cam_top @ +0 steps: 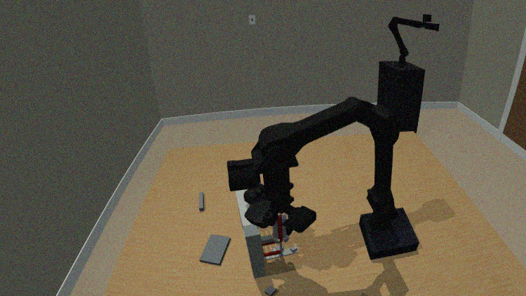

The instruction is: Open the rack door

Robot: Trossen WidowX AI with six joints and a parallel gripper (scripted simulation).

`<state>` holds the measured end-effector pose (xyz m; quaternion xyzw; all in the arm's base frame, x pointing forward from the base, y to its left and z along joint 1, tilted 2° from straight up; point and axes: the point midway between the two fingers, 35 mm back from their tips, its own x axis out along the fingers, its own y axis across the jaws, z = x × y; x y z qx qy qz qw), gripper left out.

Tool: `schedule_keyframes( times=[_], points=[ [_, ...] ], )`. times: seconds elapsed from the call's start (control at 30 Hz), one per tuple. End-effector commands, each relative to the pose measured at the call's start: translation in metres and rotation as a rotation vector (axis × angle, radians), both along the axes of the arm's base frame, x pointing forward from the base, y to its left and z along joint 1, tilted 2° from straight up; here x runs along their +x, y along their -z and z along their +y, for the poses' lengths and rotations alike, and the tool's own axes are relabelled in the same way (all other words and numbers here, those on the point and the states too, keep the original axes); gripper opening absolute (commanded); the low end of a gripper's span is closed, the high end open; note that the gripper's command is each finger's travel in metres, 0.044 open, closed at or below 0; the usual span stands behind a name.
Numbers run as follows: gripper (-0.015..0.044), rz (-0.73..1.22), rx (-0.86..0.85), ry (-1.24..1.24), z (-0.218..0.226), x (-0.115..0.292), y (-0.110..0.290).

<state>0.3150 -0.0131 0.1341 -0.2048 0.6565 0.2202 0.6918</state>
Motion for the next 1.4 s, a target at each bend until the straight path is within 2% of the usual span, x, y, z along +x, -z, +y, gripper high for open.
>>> schedule_keyframes(
  times=[0.0, 1.37],
  points=[
    [0.0289, 0.002, 0.008, 0.184, 0.0001, 0.0002, -0.0009],
    [0.0289, 0.077, 0.096, 2.212, 0.0002, 0.0002, -0.0009]
  ],
)
